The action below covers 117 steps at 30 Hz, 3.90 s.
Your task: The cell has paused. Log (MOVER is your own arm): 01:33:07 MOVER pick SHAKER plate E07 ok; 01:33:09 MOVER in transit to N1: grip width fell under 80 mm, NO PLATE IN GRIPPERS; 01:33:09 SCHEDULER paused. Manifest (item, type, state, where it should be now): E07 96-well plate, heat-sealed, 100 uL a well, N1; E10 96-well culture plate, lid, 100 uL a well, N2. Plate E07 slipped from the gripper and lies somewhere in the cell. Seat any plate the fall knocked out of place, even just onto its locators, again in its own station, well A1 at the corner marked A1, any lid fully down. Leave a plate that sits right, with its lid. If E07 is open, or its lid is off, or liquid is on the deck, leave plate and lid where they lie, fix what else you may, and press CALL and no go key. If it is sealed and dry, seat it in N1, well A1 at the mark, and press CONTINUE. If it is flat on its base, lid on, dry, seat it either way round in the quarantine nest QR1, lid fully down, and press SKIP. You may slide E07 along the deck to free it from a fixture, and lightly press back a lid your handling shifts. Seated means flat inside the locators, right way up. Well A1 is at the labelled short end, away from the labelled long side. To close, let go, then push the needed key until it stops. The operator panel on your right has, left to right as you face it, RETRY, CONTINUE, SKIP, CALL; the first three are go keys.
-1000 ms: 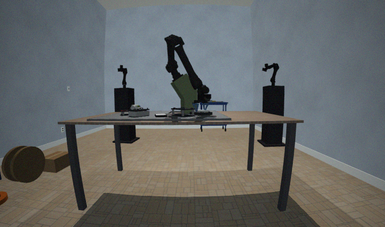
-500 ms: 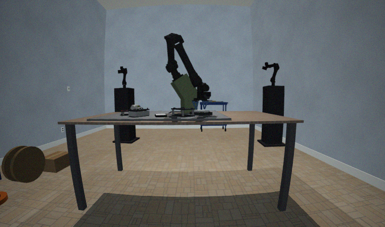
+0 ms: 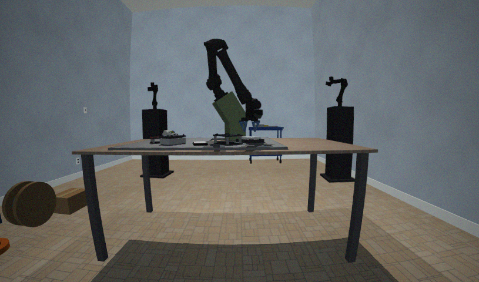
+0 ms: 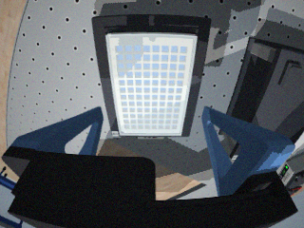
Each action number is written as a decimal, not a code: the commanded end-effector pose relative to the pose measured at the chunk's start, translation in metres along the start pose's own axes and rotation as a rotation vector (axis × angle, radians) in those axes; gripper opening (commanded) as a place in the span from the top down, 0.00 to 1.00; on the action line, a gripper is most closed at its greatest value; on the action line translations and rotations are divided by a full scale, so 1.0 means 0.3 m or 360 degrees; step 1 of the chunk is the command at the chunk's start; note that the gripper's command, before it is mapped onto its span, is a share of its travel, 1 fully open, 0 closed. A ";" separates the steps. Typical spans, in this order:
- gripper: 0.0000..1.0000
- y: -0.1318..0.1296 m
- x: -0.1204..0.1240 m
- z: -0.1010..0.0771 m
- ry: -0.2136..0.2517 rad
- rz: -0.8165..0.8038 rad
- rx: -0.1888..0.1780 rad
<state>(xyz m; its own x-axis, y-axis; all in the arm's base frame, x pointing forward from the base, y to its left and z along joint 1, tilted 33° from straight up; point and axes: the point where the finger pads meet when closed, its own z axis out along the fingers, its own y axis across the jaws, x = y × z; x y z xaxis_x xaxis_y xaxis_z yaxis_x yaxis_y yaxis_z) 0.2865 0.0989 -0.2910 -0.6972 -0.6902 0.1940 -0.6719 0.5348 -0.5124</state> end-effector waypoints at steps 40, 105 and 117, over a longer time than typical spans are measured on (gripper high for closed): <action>0.00 -0.084 0.345 -0.392 -0.0017 0.0619 -0.0005; 0.00 -0.916 0.597 -0.513 -0.0025 0.0646 0.0028; 0.00 -0.923 0.613 -0.503 -0.0017 0.0632 0.0019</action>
<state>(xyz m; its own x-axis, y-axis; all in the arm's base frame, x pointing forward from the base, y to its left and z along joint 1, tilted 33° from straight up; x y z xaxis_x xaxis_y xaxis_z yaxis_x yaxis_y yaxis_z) 0.3020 -0.1051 0.0103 -0.9110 -0.4107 -0.0365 -0.3234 0.7666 -0.5548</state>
